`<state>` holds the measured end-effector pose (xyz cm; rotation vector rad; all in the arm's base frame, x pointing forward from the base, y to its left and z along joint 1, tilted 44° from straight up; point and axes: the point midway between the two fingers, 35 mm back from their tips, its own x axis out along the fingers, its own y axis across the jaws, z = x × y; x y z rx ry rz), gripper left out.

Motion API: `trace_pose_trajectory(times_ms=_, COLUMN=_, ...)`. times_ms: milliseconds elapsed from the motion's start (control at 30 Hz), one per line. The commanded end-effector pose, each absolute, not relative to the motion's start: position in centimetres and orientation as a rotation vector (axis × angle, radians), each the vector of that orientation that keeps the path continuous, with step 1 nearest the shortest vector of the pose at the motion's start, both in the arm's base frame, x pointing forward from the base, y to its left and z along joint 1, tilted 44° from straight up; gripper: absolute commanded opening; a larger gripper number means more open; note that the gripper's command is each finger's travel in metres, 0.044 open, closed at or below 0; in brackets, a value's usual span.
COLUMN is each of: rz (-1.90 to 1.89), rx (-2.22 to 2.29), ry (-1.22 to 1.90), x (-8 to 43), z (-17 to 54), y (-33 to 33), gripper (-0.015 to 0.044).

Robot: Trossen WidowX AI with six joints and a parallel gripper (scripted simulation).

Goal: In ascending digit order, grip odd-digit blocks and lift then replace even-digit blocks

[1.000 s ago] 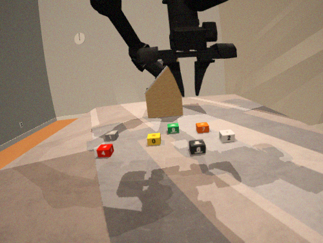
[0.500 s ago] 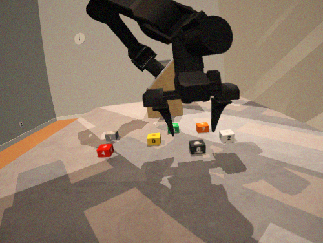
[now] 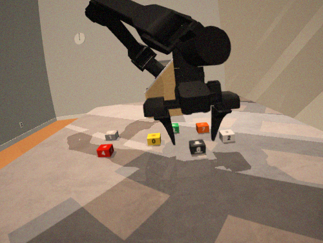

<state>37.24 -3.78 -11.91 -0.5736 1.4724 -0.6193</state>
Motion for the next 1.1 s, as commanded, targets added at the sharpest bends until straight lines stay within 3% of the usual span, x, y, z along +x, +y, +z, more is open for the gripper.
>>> trace_pose_trajectory(times_ms=0, rz=-0.619, rx=-0.585, ry=1.475, x=37.15, z=-12.39, y=-4.31, gripper=0.04)
trace_pose_trajectory(times_ms=233, rz=-0.619, rx=-0.585, ry=1.475, x=37.11, z=-13.02, y=-4.96, gripper=0.04)
trace_pose_trajectory(times_ms=600, rz=-0.619, rx=-0.585, ry=1.475, x=37.11, z=-13.02, y=-4.96, gripper=0.012)
trace_pose_trajectory(times_ms=1067, rz=-0.619, rx=-0.585, ry=1.475, x=37.11, z=-13.02, y=-4.96, gripper=0.012)
